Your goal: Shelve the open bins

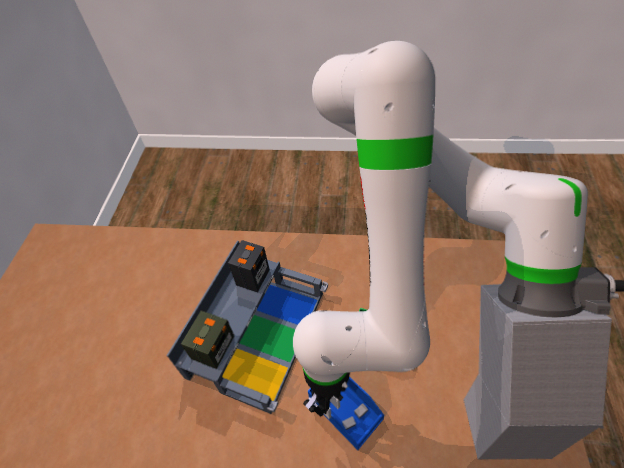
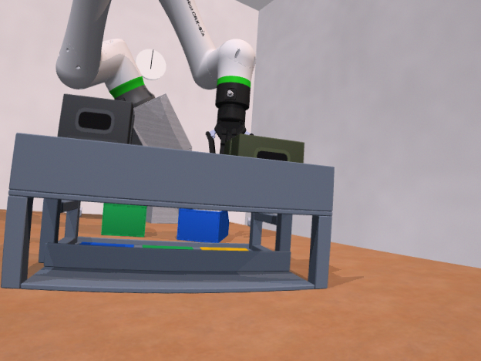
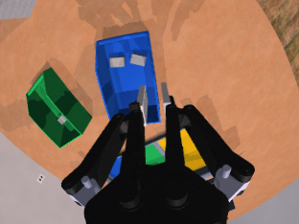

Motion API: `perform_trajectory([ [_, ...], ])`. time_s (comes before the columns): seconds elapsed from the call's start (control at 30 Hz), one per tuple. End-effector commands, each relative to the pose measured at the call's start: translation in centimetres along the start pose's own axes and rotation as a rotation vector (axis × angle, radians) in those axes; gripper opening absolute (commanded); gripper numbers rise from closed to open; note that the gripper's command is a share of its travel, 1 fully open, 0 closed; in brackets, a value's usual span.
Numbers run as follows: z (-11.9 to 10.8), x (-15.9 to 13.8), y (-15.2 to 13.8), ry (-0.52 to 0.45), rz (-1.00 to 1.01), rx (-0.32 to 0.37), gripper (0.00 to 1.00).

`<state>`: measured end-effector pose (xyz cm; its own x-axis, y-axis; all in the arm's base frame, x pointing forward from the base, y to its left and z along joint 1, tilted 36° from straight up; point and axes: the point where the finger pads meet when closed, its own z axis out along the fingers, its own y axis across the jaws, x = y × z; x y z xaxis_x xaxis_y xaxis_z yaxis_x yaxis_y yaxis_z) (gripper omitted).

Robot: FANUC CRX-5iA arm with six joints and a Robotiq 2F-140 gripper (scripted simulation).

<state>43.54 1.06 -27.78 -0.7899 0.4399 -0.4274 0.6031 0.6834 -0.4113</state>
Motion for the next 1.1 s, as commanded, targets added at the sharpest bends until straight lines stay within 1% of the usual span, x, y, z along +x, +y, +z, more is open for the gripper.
perform_trajectory([
  [0.0, 0.5, 0.0, 0.0, -0.001, 0.000, -0.001, 0.15],
  [0.43, 2.1, 0.0, 0.1, -0.001, 0.000, -0.001, 0.15],
  [1.07, 2.4, 0.0, 0.1, -0.001, 0.000, -0.001, 0.15],
])
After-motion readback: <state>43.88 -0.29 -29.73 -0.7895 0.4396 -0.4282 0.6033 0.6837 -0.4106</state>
